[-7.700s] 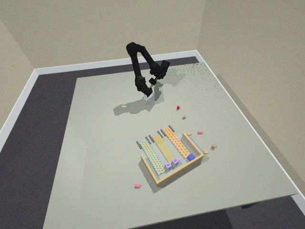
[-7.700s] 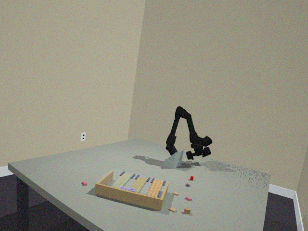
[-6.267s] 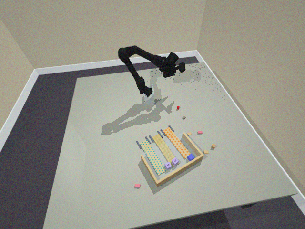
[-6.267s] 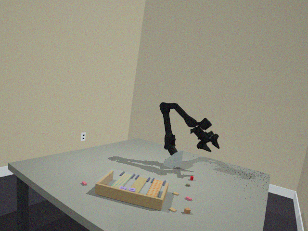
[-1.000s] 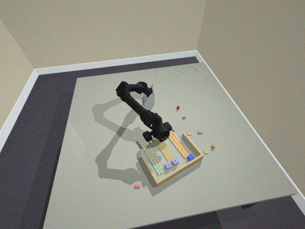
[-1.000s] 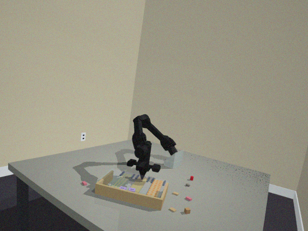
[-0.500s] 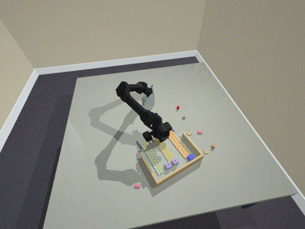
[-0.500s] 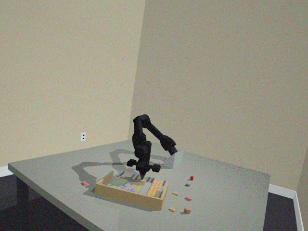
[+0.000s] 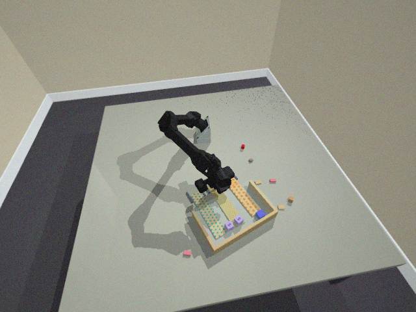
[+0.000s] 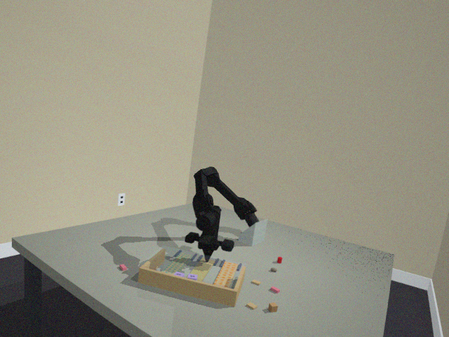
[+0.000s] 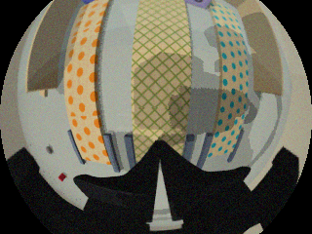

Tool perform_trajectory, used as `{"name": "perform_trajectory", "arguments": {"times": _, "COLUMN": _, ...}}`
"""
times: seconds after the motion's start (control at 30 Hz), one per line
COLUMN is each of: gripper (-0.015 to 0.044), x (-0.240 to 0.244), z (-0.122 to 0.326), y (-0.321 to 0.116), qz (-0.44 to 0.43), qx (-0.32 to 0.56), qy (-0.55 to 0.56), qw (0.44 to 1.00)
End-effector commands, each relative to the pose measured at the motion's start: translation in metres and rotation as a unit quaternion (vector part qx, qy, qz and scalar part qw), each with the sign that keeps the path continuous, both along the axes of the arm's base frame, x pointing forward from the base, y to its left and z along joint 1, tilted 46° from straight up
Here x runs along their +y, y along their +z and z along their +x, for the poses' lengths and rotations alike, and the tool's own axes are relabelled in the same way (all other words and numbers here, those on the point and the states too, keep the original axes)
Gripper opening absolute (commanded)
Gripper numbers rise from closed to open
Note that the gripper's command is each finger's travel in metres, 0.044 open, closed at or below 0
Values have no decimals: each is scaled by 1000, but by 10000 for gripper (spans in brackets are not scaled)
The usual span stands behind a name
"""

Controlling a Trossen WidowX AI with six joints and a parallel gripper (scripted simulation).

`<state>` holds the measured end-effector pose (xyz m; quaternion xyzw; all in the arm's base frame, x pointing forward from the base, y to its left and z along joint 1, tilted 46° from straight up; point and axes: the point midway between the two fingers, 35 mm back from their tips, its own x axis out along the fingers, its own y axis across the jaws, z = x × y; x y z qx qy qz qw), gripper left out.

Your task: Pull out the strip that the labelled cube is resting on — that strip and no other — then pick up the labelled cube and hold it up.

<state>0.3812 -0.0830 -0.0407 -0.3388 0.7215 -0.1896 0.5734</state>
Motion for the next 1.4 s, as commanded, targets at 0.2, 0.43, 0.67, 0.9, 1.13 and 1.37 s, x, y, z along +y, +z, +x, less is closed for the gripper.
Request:
{"name": "perform_trajectory", "arguments": {"times": 0.2, "gripper": 0, "x": -3, "z": -1, "y": -2, "qz": -2, "qx": 2, "qy": 1, "qw": 1000}}
{"name": "perform_trajectory", "arguments": {"times": 0.43, "gripper": 0, "x": -3, "z": -2, "y": -2, "qz": -2, "qx": 2, "qy": 1, "qw": 1000}}
{"name": "perform_trajectory", "arguments": {"times": 0.67, "gripper": 0, "x": -4, "z": -12, "y": 1, "qz": -2, "qx": 3, "qy": 1, "qw": 1000}}
{"name": "perform_trajectory", "arguments": {"times": 0.9, "gripper": 0, "x": -6, "z": -22, "y": 3, "qz": -2, "qx": 3, "qy": 1, "qw": 1000}}
{"name": "perform_trajectory", "arguments": {"times": 1.13, "gripper": 0, "x": -7, "z": -32, "y": 6, "qz": -2, "qx": 3, "qy": 1, "qw": 1000}}
{"name": "perform_trajectory", "arguments": {"times": 1.37, "gripper": 0, "x": -9, "z": -42, "y": 9, "qz": -2, "qx": 4, "qy": 1, "qw": 1000}}
